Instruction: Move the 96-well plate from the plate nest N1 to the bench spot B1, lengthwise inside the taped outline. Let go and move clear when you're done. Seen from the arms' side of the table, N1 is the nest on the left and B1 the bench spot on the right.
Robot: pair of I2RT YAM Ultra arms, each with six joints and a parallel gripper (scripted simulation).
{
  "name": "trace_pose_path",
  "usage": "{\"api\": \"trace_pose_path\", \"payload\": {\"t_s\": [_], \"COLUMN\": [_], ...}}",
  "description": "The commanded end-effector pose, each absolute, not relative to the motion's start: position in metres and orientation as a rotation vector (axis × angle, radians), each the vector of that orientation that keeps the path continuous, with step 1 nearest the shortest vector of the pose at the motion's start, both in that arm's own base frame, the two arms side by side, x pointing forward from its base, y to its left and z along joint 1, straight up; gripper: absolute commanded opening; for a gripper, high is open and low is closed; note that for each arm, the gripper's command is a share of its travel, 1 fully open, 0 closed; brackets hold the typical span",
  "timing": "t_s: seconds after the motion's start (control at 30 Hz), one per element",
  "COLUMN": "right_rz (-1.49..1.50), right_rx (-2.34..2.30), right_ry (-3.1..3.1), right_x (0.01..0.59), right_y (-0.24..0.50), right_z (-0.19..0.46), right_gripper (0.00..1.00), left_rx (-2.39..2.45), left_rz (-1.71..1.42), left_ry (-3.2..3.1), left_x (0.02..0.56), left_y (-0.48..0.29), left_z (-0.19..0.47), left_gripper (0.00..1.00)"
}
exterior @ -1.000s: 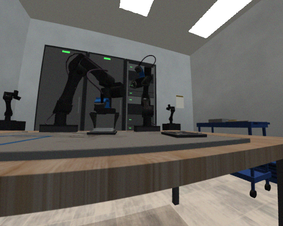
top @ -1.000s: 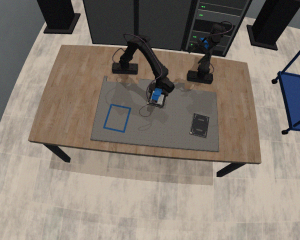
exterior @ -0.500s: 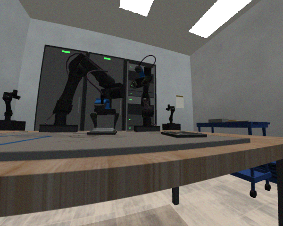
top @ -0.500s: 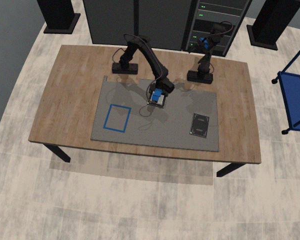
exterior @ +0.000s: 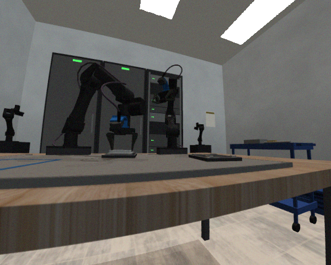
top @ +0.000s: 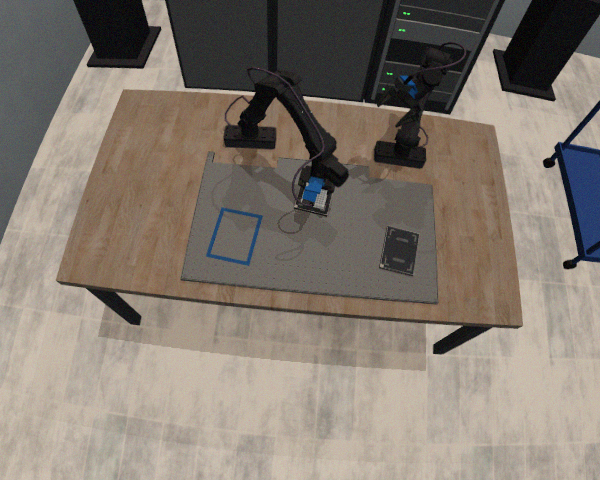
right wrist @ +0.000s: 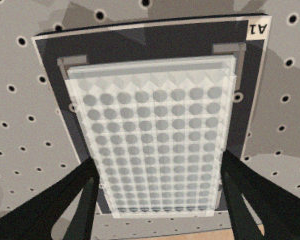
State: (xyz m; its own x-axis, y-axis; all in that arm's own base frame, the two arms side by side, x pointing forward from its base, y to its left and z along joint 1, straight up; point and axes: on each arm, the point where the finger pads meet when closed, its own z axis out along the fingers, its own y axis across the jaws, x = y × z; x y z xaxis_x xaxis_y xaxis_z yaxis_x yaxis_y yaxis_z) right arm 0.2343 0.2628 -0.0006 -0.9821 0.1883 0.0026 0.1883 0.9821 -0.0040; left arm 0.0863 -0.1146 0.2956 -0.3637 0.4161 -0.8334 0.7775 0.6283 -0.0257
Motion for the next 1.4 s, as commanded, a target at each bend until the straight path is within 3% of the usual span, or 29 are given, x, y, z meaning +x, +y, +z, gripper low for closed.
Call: {"api": "trace_pose_path", "payload": {"t_s": [0.0,0.33,0.6,0.87,1.1,1.17,1.37], "right_rz": [-0.022,-0.032,-0.03,0.012,0.01,0.01,0.005], "right_rx": [-0.314,-0.326,-0.259,-0.07,-0.091,-0.091,-0.148], "right_ry": [-3.136,-3.14,-3.156,-3.146,-3.131,-3.131,-3.125], "right_x": [0.238,0.238,0.243,0.285,0.344,0.344,0.386], "right_y": [0.266,0.266,0.262,0.188,0.107,0.107,0.039], "right_z": [0.003,0.048,0.045,0.042,0.042,0.042,0.042], "right_gripper": [0.78,0.78,0.78,0.78,0.78,0.78,0.78], "left_rx": [0.946,0.946,0.929,0.829,0.704,0.704,0.688], "left_rz": [-0.553,-0.553,-0.533,-0.449,-0.426,-0.426,-0.534], "left_ry": [1.99,1.99,1.972,1.812,1.788,1.788,1.724], "left_x": [0.081,0.081,0.088,0.193,0.283,0.283,0.314], "left_y": [-0.116,-0.116,-0.116,-0.142,-0.179,-0.179,-0.274], "left_z": [0.298,0.298,0.305,0.337,0.321,0.321,0.274], "left_gripper": [1.0,1.0,1.0,1.0,1.0,1.0,1.0]}}
